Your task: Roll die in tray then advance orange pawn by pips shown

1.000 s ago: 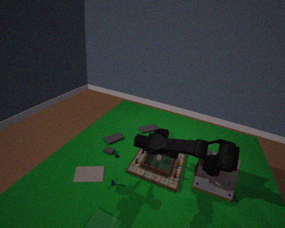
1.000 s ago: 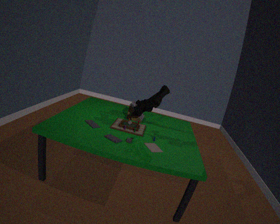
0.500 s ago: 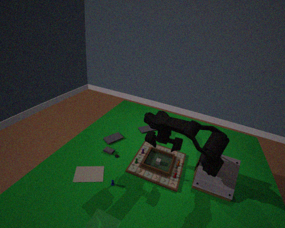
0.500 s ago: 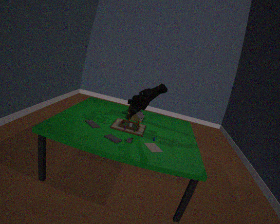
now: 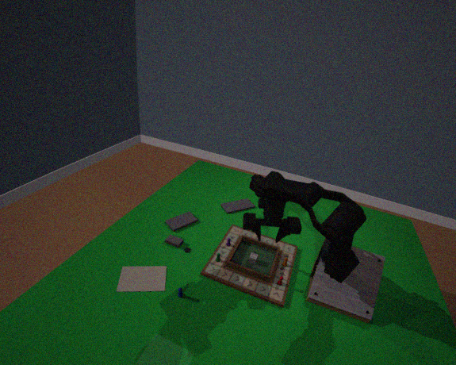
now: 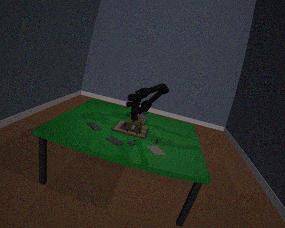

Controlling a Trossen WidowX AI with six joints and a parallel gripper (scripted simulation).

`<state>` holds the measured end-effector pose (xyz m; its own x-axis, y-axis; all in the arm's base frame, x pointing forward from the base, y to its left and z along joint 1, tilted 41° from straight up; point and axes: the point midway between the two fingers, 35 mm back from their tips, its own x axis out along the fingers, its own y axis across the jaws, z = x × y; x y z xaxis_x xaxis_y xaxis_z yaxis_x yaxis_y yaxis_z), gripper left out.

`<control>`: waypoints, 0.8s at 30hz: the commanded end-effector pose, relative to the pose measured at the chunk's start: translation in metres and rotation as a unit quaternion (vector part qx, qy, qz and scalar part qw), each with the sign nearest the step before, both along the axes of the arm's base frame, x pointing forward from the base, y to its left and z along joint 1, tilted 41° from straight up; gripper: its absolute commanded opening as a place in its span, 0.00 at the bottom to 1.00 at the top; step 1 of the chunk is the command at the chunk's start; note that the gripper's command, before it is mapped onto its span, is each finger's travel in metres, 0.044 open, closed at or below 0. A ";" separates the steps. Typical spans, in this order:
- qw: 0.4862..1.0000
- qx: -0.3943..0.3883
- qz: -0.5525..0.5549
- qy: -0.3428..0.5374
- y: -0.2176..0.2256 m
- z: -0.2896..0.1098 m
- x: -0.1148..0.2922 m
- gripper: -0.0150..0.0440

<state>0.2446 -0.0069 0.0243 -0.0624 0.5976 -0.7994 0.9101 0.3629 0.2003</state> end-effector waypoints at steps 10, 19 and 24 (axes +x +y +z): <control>0.890 0.050 0.351 -0.286 0.000 -0.028 -0.081 0.59; 0.890 0.050 0.351 -0.286 0.000 -0.028 -0.081 0.59; 0.890 0.050 0.351 -0.286 -0.001 -0.029 -0.080 0.59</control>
